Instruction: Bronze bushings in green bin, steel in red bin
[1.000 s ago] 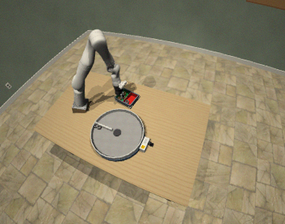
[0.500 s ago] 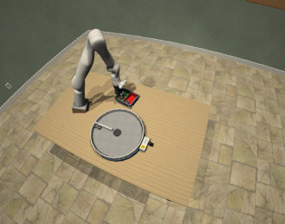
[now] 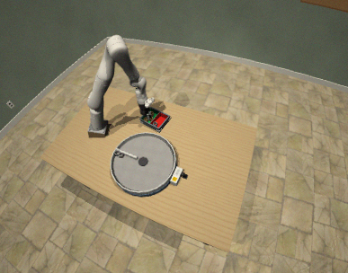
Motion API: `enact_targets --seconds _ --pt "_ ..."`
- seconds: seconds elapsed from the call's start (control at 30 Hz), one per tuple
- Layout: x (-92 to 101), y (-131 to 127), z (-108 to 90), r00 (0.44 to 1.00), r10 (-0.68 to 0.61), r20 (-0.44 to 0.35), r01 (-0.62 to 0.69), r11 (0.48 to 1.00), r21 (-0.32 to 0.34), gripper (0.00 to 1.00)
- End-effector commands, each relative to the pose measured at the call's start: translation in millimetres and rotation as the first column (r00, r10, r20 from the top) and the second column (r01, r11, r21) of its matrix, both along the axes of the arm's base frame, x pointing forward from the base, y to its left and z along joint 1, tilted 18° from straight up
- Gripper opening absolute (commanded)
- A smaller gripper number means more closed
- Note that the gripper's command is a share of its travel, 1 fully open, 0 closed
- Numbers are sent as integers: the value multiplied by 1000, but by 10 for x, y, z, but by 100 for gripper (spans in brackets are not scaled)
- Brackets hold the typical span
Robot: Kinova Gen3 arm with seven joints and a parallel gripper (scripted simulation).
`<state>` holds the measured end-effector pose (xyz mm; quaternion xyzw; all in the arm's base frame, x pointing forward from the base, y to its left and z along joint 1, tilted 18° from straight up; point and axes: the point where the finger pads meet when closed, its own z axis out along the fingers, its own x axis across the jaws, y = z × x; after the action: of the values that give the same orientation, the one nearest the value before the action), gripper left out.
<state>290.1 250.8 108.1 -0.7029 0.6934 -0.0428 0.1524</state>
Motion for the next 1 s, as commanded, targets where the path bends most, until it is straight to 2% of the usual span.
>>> enact_targets --seconds 0.0,0.33,0.37,0.43,0.57,0.67,0.83,0.97 --pt "4 0 23 1000 -1 2 1 1000 2 42" --pt "1 -2 35 1000 -1 3 1 1000 2 42" --pt "-28 -17 128 1000 -1 2 1 1000 2 42" --pt "-28 -17 128 1000 -1 2 1 1000 2 42" --pt "-139 -80 511 1000 -1 2 1 1000 2 42" --pt "-139 -80 511 1000 -1 2 1 1000 2 42" --pt "-277 -159 989 1000 -1 3 1 1000 2 42" --pt "-277 -159 989 1000 -1 3 1 1000 2 42"
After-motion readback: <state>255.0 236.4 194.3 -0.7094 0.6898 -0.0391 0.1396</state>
